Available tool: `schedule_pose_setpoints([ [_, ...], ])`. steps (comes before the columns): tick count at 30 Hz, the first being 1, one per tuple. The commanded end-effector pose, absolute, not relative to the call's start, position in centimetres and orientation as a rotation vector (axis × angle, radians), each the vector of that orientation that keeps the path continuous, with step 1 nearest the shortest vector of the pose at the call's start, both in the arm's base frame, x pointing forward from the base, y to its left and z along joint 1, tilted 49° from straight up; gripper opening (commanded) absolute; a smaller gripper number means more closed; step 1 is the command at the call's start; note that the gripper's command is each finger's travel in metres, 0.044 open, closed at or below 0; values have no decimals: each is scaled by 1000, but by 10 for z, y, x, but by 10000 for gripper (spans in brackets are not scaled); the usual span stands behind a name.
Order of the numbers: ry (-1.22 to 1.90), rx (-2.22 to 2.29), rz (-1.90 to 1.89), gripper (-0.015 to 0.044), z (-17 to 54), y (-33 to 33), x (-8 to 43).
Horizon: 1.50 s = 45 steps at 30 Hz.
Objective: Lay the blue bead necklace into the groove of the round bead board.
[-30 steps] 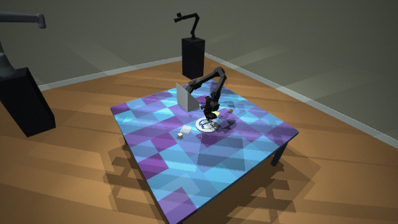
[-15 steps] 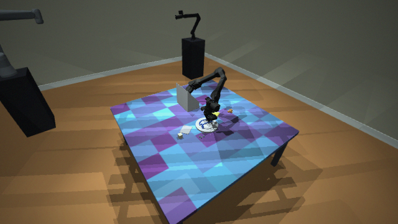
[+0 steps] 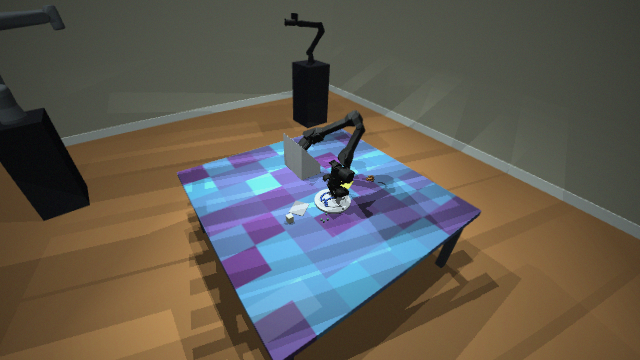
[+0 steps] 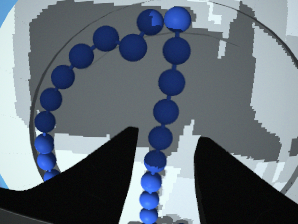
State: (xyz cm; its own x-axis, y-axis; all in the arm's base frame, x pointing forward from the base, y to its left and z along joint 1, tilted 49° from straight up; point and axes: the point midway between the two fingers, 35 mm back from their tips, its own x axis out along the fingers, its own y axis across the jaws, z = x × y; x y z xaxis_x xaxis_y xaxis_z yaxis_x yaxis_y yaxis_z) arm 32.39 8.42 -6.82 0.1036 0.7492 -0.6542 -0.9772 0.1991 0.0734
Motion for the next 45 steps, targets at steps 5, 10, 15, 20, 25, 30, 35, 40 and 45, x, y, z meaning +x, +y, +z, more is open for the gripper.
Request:
schedule_pose_setpoints([
  [5, 651, -428, 1335, 94, -71, 87, 323],
  [10, 651, -428, 1335, 0, -71, 87, 323],
  [15, 651, -428, 1335, 0, -71, 87, 323],
  [20, 651, -428, 1335, 0, -71, 87, 323],
  [25, 651, -428, 1335, 0, -71, 87, 323],
  [30, 651, -428, 1335, 0, -71, 87, 323],
  [35, 651, -428, 1335, 0, -71, 87, 323],
  [40, 651, -427, 1335, 0, -70, 86, 323],
  [45, 652, -418, 1337, 0, -66, 83, 321],
])
